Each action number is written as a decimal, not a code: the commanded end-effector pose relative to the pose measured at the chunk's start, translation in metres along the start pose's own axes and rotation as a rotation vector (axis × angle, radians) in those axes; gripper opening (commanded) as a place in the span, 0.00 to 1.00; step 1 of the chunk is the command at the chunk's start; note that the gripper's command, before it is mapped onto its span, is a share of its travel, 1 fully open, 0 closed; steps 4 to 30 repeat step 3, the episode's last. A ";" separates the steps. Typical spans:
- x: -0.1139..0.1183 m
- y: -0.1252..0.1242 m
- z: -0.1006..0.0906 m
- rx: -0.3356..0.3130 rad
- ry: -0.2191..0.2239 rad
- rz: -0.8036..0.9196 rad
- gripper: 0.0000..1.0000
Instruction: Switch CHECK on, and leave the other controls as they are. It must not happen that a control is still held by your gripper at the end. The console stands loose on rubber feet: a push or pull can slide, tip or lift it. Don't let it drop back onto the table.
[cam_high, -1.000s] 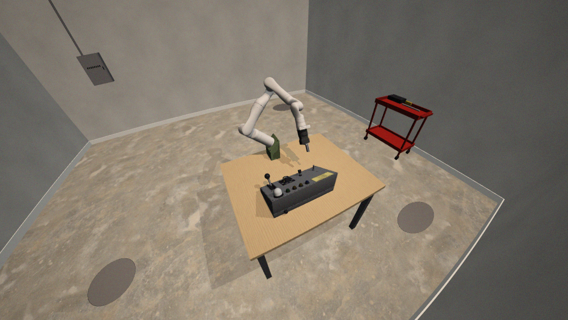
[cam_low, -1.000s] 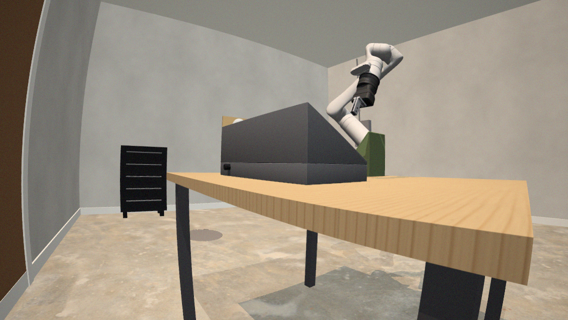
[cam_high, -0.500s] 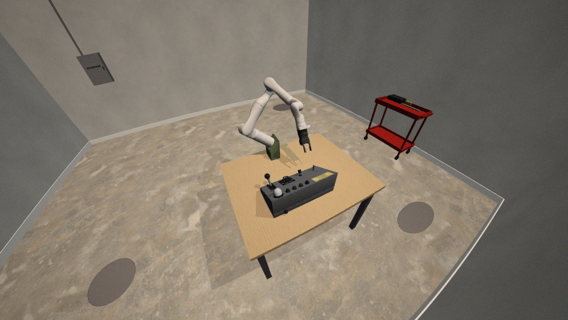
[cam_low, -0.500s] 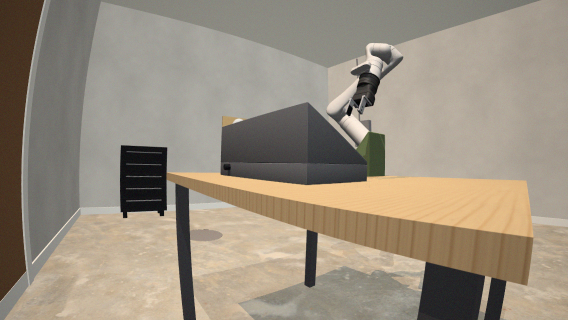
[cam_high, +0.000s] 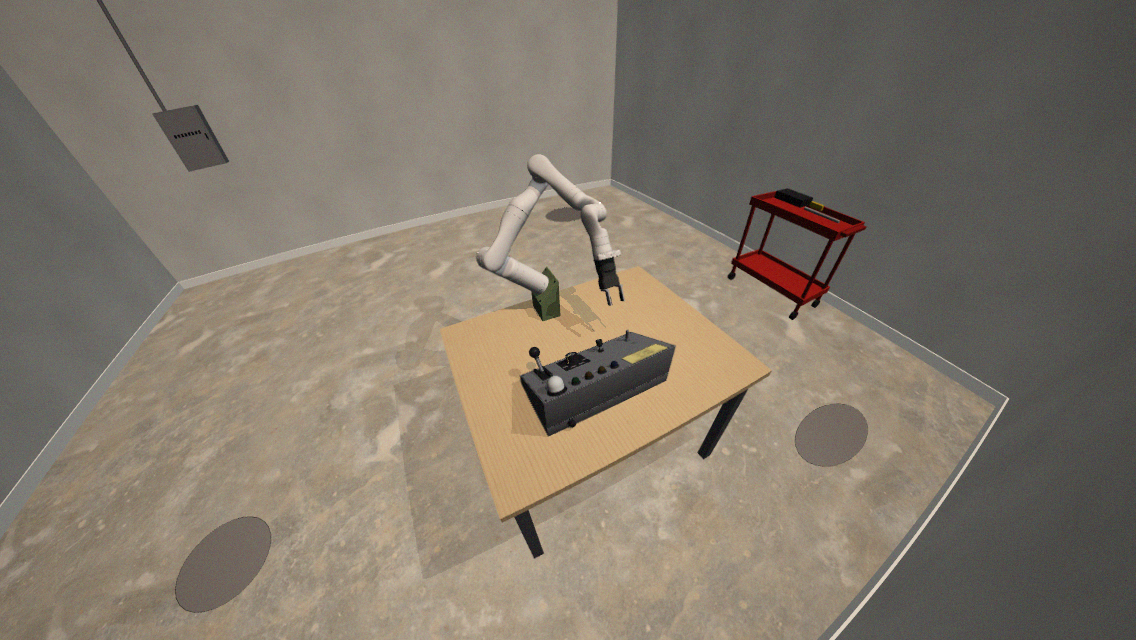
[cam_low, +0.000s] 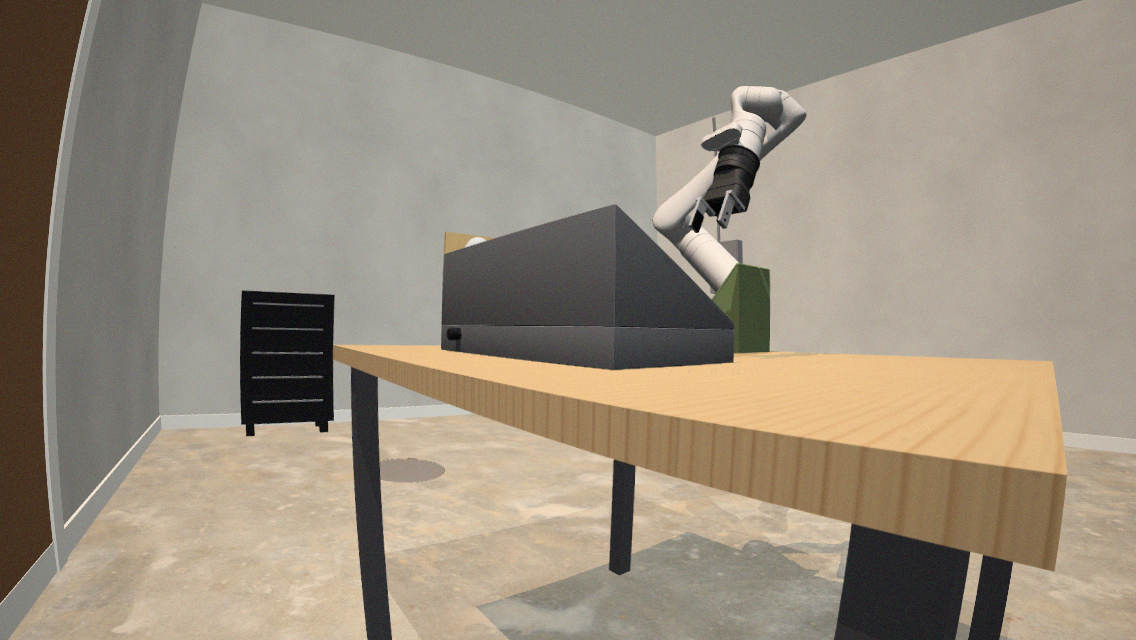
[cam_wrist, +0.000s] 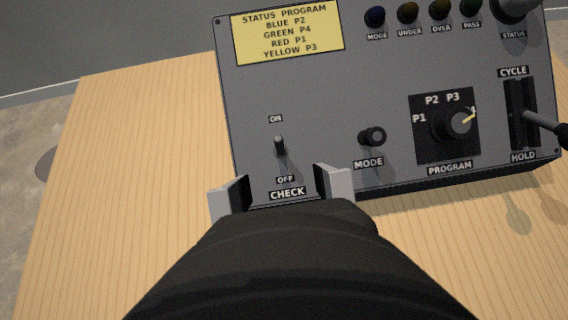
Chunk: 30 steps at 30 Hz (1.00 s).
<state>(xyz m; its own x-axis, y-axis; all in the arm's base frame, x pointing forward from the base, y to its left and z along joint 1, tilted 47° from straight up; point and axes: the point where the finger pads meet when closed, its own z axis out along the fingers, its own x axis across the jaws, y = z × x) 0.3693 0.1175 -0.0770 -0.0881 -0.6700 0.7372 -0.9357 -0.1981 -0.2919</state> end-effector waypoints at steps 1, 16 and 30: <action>0.000 -0.001 -0.001 0.001 -0.002 0.000 1.00; 0.000 -0.001 -0.001 0.001 -0.002 0.000 1.00; 0.000 -0.001 -0.001 0.001 -0.002 0.000 1.00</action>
